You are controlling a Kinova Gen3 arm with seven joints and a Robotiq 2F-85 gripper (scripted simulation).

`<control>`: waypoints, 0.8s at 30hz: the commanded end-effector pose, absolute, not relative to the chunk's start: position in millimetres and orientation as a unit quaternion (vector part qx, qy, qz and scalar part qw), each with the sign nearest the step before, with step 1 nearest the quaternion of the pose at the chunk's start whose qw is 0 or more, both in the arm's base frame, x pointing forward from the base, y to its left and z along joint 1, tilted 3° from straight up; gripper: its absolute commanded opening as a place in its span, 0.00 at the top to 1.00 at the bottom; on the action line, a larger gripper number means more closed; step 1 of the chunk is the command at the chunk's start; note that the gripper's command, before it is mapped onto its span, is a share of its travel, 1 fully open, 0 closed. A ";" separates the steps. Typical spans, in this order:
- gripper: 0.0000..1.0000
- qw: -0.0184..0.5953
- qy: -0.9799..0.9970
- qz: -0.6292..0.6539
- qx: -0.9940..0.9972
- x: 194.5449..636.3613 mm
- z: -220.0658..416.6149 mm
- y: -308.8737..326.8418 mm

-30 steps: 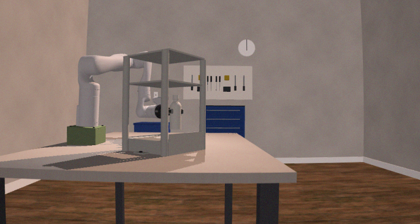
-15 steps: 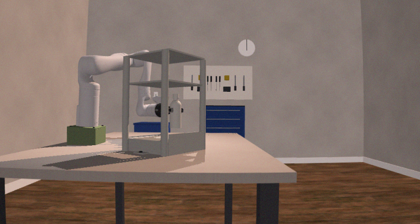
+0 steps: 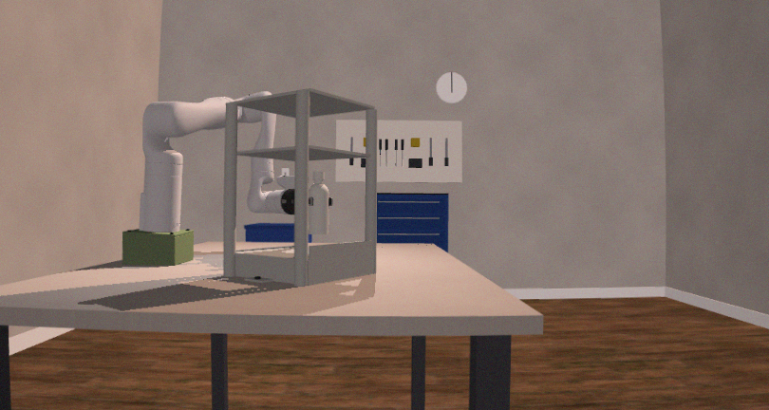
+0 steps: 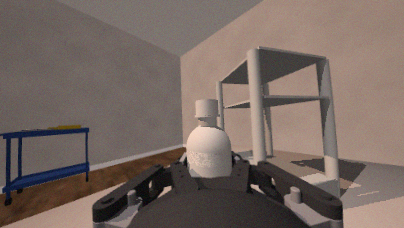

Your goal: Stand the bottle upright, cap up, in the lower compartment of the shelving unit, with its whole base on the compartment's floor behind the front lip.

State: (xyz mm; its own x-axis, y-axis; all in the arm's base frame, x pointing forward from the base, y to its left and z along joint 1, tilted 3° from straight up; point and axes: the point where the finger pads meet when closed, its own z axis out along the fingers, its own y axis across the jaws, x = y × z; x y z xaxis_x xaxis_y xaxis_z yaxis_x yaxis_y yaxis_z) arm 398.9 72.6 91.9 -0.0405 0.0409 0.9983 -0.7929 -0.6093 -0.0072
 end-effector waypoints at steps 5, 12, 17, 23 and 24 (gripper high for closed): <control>1.00 0.316 -0.304 0.654 0.616 387.5 91.5 84.1; 1.00 0.316 -0.304 0.654 0.616 373.1 90.4 95.1; 1.00 0.316 -0.304 0.654 0.616 363.9 89.8 102.0; 1.00 0.316 -0.304 0.654 0.616 360.1 89.5 104.9; 1.00 0.316 -0.304 0.654 0.616 359.6 89.5 105.2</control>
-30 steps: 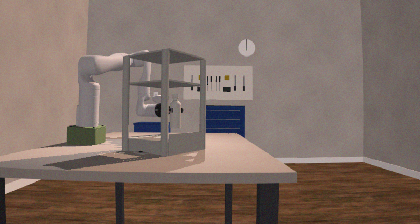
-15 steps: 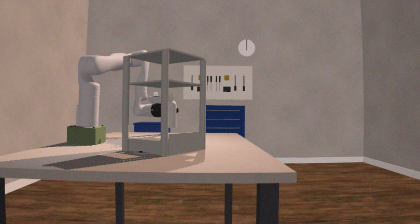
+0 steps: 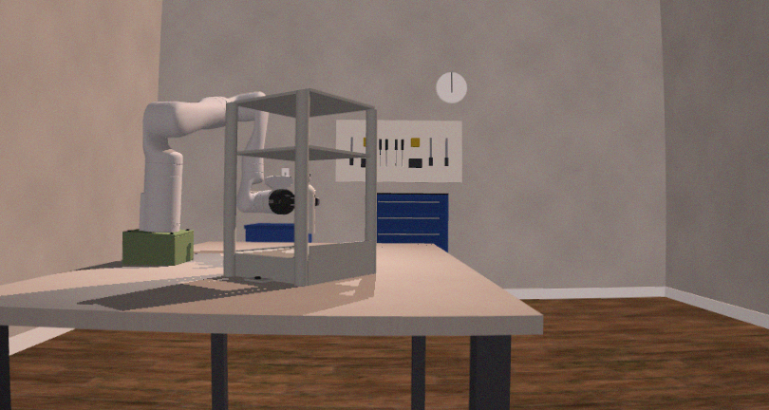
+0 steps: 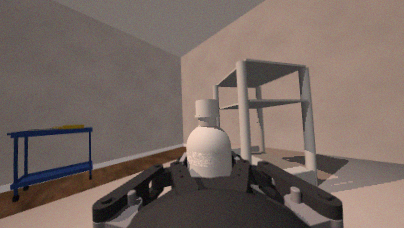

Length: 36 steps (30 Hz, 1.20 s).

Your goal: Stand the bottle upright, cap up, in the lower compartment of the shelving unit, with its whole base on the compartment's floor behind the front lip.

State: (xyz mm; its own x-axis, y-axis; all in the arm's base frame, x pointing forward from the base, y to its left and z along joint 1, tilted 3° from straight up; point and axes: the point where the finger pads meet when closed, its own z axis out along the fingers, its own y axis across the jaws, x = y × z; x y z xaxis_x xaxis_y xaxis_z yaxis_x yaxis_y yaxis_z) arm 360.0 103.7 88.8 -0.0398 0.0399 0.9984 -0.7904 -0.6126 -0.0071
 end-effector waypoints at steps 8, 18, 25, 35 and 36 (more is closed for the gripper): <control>1.00 0.316 -0.304 0.654 0.616 359.0 89.5 105.6; 1.00 0.316 -0.304 0.654 0.616 358.2 89.5 104.5; 1.00 0.316 -0.304 0.654 0.616 356.0 89.5 101.6; 1.00 0.316 -0.304 0.654 0.616 351.0 89.5 95.0; 1.00 0.316 -0.304 0.654 0.616 350.1 89.5 93.9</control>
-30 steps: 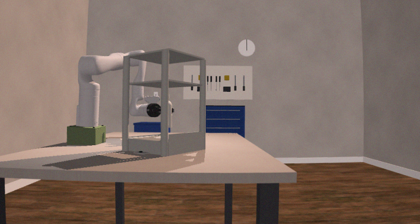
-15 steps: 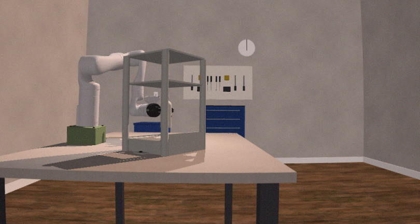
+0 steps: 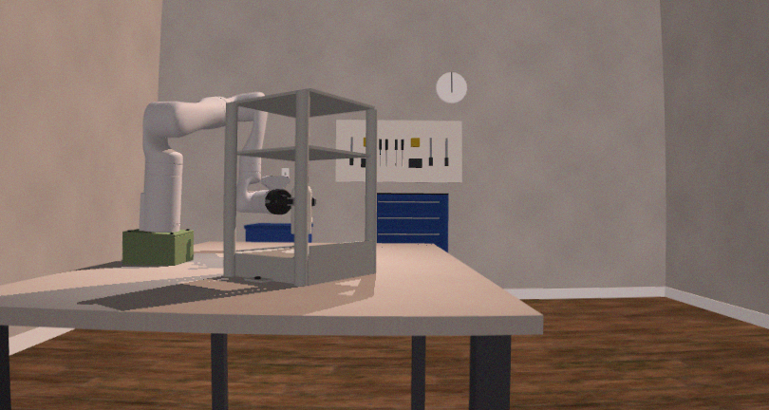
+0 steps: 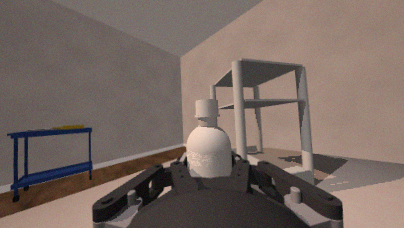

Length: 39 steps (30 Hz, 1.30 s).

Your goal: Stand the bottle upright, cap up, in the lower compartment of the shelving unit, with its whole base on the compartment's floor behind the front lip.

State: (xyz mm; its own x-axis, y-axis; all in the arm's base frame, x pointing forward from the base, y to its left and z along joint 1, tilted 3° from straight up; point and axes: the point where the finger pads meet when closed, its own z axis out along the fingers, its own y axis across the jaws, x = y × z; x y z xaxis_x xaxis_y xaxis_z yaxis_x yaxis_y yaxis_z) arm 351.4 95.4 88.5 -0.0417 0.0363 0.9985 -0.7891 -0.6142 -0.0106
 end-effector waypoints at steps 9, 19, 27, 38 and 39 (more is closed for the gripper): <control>1.00 0.316 -0.304 0.654 0.616 340.7 89.6 81.4; 1.00 0.316 -0.304 0.654 0.616 329.5 89.7 66.5; 1.00 0.316 -0.304 0.654 0.616 316.1 89.9 48.8; 1.00 0.316 -0.304 0.654 0.616 299.3 90.0 26.7; 1.00 0.316 -0.304 0.654 0.616 297.4 90.1 24.2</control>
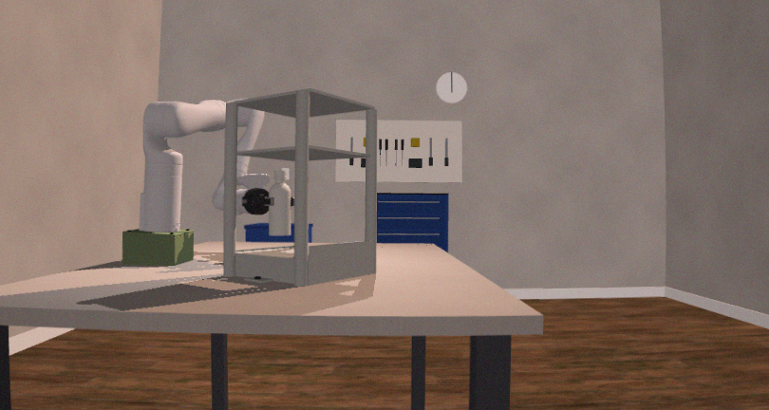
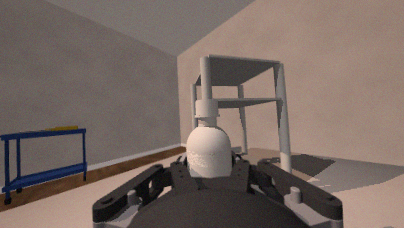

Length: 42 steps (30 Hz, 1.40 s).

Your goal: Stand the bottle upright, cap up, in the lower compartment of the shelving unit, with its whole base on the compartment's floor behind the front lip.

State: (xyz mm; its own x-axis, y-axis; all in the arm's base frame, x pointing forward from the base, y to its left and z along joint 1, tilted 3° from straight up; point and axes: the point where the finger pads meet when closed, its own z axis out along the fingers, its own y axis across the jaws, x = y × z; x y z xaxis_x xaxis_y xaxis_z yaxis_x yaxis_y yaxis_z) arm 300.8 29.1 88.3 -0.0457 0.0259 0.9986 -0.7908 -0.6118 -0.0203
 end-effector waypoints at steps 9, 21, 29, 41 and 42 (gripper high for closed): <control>1.00 0.316 -0.304 0.654 0.616 283.9 90.2 6.3; 1.00 0.316 -0.304 0.654 0.616 261.8 90.4 -22.9; 1.00 0.316 -0.304 0.654 0.616 251.7 90.5 -36.2; 1.00 0.316 -0.304 0.654 0.616 234.7 90.7 -58.7; 1.00 0.316 -0.304 0.654 0.616 234.7 90.7 -58.7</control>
State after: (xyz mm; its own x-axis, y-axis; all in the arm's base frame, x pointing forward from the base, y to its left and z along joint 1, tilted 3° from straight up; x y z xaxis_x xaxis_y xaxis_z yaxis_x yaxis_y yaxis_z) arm 235.5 -56.4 88.8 -0.0443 0.0251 0.9987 -0.7919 -0.6104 -0.0198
